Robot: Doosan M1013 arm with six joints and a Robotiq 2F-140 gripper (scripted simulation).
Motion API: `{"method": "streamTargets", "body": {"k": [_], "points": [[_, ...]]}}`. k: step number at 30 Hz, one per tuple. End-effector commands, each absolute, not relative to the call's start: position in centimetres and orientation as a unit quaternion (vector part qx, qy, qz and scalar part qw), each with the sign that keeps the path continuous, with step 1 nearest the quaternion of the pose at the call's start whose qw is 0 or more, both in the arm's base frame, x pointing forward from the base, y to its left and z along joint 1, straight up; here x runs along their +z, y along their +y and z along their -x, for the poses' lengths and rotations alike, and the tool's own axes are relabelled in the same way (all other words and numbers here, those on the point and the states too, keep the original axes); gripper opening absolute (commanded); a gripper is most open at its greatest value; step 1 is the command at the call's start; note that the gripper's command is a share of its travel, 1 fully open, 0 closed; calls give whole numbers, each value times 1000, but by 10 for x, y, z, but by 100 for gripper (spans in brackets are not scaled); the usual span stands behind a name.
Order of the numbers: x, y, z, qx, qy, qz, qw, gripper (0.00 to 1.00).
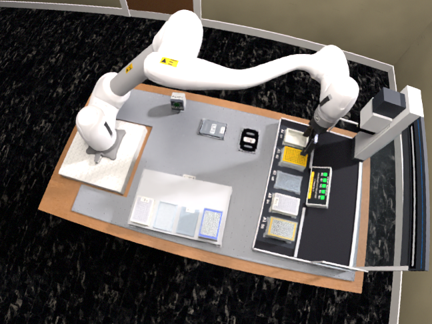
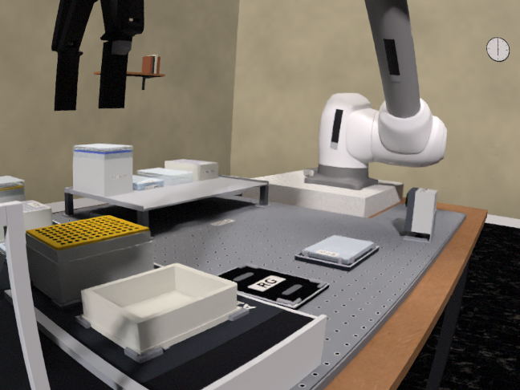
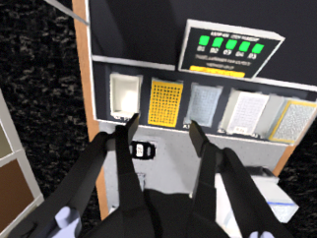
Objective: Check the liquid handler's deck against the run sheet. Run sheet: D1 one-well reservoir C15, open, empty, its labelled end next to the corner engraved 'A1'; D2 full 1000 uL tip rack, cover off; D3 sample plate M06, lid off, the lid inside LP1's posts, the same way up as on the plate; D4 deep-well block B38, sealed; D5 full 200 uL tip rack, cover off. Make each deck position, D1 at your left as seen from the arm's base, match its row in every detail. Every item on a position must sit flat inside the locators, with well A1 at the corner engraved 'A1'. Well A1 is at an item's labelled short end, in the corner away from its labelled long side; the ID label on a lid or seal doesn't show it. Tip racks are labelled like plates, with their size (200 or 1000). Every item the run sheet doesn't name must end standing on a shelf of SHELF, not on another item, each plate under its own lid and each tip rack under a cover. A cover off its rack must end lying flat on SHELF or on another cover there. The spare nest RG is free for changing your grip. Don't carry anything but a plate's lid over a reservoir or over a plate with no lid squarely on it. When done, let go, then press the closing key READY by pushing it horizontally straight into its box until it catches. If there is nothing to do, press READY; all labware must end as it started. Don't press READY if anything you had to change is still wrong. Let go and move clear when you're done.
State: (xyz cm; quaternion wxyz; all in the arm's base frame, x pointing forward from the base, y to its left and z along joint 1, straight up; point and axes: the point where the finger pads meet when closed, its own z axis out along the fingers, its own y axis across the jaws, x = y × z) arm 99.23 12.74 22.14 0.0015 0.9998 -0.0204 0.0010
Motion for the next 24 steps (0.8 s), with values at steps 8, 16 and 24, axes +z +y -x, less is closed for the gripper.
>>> {"method": "streamTargets", "body": {"k": [8, 16, 24], "points": [[210, 127, -993, 2, -20, -1000, 1, 66], [196, 127, -993, 2, -20, -1000, 1, 66], [186, 127, -993, 2, -20, -1000, 1, 66]]}}
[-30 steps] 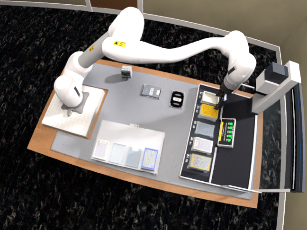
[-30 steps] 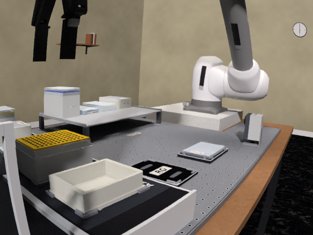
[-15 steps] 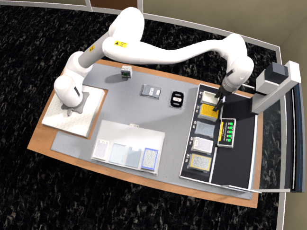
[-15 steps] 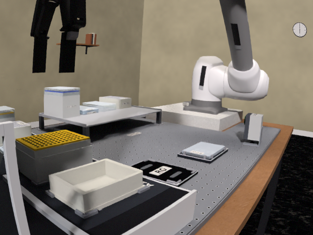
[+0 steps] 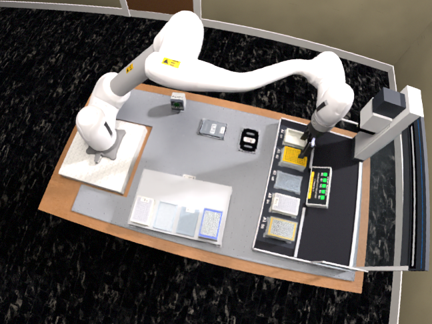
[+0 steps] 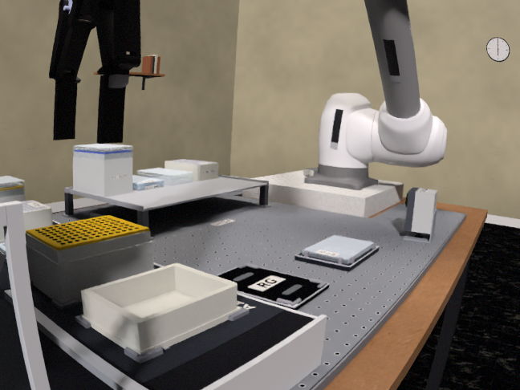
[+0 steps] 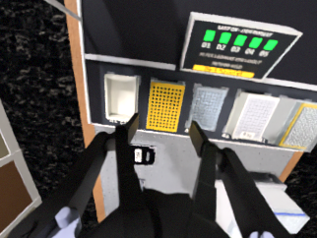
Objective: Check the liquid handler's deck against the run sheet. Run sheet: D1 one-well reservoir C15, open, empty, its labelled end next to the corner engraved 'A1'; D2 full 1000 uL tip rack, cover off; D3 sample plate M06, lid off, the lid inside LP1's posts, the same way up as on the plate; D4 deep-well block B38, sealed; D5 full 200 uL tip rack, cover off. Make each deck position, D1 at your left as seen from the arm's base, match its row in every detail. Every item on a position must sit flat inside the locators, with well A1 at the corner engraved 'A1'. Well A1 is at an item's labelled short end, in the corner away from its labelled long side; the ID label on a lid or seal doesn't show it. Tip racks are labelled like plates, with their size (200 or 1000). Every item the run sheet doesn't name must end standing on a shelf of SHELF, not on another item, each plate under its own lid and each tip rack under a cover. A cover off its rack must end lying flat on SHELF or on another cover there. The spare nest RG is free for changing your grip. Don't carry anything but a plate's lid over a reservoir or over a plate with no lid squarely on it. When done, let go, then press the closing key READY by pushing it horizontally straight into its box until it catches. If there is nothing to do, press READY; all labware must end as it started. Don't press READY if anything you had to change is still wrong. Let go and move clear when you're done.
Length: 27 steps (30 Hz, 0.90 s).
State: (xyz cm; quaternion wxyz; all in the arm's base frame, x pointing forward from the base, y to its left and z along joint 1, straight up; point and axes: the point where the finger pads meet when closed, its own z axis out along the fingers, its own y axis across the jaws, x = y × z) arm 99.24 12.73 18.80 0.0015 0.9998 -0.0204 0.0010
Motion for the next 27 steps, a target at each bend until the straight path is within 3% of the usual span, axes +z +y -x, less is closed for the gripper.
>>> {"method": "streamTargets", "body": {"k": [1, 27], "points": [[185, 127, -993, 2, -20, -1000, 1, 66], [145, 127, -993, 2, -20, -1000, 1, 66]]}}
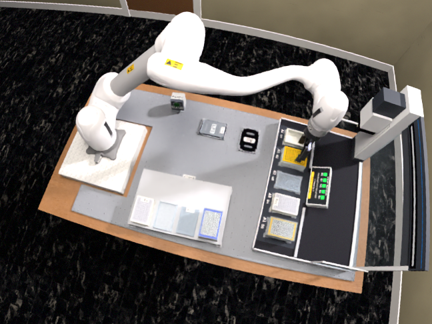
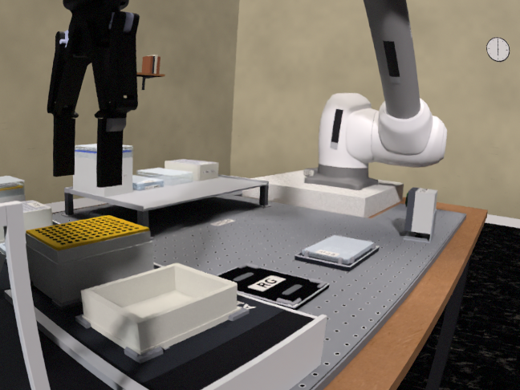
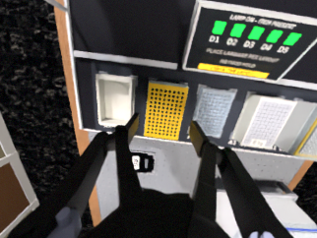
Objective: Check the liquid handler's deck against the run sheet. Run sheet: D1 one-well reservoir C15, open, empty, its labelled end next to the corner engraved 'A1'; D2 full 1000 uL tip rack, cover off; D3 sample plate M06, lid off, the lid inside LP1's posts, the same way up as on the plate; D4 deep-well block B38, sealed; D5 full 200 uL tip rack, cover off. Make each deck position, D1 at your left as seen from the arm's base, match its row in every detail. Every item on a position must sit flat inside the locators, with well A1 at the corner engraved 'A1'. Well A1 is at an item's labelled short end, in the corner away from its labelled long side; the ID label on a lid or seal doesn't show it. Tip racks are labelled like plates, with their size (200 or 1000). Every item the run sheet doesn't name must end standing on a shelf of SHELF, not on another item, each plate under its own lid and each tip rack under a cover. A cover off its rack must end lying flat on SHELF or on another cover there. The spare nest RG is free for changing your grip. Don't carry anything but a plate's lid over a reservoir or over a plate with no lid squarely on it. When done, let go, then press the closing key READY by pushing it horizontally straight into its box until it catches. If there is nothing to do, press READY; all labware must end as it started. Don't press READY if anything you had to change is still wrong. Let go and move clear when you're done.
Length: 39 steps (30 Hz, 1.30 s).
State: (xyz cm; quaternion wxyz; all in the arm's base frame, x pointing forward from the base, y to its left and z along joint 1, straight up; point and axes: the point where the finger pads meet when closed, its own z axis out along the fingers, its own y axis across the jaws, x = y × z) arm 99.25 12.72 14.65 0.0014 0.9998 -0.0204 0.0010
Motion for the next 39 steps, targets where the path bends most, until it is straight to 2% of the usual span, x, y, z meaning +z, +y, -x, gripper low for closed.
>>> {"method": "streamTargets", "body": {"k": [1, 39], "points": [[145, 127, -993, 2, -20, -1000, 1, 66], [90, 127, -993, 2, -20, -1000, 1, 66]]}}
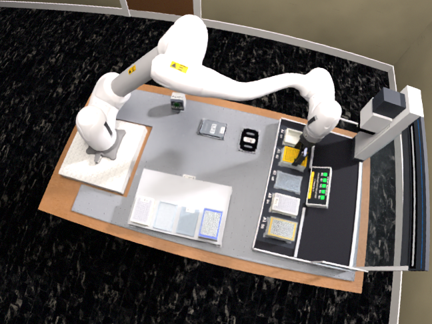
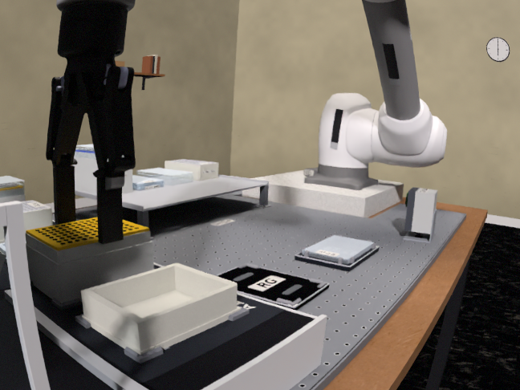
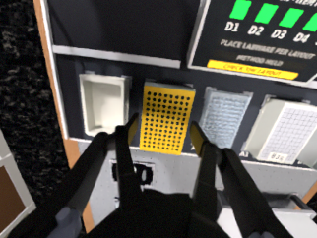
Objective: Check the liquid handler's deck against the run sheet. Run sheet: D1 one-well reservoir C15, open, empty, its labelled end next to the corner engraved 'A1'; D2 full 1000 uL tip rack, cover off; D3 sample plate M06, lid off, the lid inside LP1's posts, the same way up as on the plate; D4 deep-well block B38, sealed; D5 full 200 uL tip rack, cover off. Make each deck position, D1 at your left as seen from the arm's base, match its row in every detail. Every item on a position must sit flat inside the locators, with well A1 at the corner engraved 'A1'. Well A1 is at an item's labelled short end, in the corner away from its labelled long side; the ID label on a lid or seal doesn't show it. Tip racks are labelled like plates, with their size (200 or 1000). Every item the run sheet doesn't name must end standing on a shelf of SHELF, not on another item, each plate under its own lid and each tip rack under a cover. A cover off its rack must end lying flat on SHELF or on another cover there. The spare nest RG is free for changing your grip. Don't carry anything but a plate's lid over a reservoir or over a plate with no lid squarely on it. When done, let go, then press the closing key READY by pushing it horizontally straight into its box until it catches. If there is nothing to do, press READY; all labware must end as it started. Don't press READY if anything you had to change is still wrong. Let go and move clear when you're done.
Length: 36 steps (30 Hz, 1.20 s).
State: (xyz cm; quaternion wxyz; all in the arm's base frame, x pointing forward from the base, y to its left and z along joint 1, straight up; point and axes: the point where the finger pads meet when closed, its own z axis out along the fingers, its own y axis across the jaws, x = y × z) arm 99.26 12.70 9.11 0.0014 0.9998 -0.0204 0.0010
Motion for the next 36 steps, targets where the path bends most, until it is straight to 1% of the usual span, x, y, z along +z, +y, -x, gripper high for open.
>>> {"method": "streamTargets", "body": {"k": [1, 29, 36], "points": [[88, 127, -993, 2, -20, -1000, 1, 66], [45, 127, -993, 2, -20, -1000, 1, 66], [43, 127, -993, 2, -20, -1000, 1, 66]]}}
